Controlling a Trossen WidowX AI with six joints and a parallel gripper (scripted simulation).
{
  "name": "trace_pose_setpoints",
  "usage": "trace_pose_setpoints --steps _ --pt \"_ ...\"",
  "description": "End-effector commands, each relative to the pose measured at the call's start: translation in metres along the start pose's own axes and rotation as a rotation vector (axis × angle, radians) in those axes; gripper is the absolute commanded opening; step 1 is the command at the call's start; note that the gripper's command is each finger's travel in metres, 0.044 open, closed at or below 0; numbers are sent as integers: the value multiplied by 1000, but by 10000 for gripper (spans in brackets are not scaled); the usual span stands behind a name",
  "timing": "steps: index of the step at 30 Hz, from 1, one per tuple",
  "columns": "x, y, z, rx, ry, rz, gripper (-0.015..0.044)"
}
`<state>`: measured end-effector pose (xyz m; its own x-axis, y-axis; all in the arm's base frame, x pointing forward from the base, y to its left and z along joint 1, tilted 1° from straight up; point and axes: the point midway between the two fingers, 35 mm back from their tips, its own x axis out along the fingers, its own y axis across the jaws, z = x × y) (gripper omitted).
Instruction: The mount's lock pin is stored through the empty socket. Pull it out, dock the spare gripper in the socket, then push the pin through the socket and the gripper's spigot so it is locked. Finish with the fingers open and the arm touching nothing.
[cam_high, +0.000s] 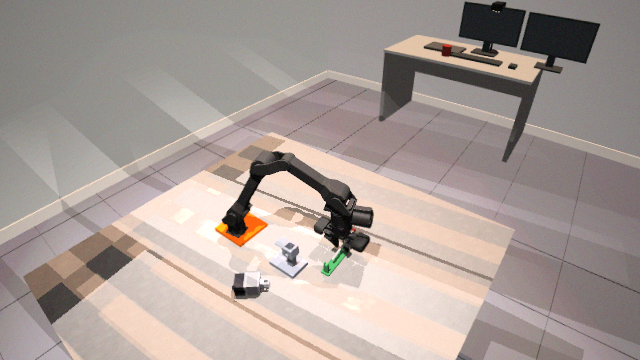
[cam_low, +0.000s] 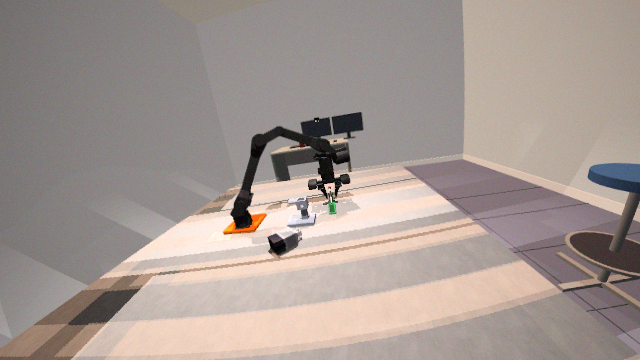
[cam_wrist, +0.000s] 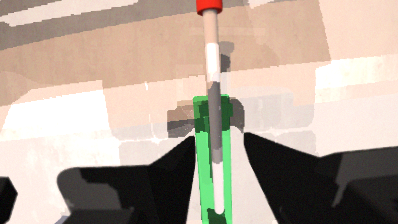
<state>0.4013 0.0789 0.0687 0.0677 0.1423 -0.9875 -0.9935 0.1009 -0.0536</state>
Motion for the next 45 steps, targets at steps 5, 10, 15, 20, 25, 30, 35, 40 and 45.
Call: trace_pose_setpoints --steps 5,10,15,20,25,30,35,40,45 --pt "12 3 -2 -2 -1 9 180" --pt "12 3 -2 -2 -1 9 180" --pt "12 3 -2 -2 -1 9 75" --pt "12 3 -2 -2 -1 9 0" --pt "12 2 -2 -2 -1 9 0" --pt "10 2 -2 -1 0 9 0" --pt "0 3 -1 1 2 11 0" --pt "-7 4 0 2 4 18 0" --pt "-14 5 1 3 5 22 0"
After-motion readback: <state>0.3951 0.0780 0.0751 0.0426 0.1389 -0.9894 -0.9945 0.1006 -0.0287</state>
